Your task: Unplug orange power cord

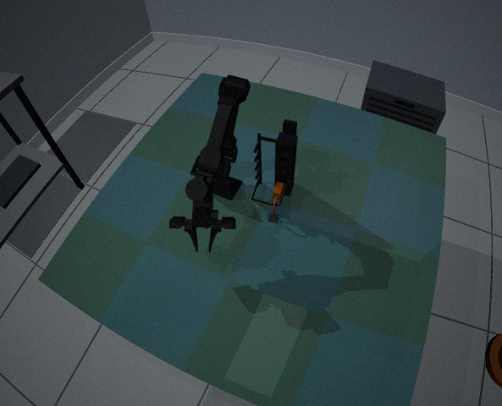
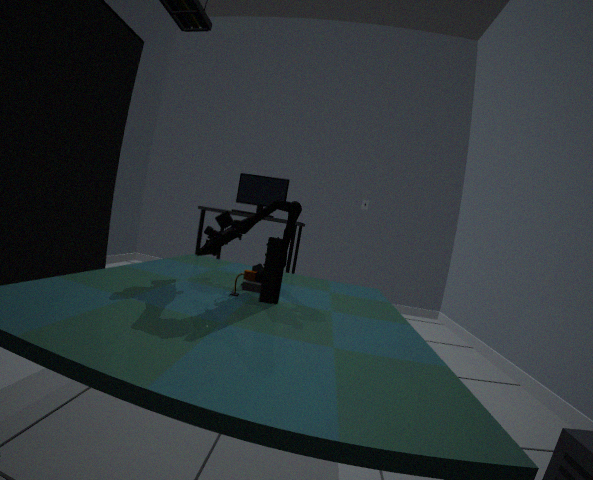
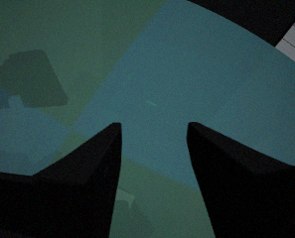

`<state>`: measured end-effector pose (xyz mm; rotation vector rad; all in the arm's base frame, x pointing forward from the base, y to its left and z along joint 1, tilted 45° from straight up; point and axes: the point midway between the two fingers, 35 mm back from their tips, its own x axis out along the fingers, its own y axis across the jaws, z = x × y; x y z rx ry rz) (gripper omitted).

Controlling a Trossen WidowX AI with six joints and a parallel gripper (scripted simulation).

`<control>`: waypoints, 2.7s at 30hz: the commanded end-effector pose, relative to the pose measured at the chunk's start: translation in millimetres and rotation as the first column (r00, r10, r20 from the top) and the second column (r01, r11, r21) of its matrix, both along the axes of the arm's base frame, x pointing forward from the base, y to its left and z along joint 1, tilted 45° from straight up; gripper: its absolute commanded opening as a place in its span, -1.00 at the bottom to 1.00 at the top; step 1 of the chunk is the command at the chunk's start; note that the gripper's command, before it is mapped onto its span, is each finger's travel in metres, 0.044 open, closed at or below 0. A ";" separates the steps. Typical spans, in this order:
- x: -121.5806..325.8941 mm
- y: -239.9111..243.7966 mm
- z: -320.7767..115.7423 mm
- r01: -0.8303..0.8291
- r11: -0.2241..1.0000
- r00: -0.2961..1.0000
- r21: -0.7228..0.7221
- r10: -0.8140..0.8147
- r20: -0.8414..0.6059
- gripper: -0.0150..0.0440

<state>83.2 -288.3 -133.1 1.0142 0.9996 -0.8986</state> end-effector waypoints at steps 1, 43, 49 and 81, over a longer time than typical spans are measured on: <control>38.9 14.2 18.5 0.013 0.987 0.999 0.158 -0.020 0.040 0.05; 144.9 158.5 178.6 0.238 0.584 0.961 0.776 -0.028 -0.274 0.05; 144.6 165.6 185.1 0.238 0.583 0.961 0.777 -0.027 -0.274 0.05; 145.3 179.3 185.2 0.232 0.587 0.962 0.776 -0.020 -0.272 -0.49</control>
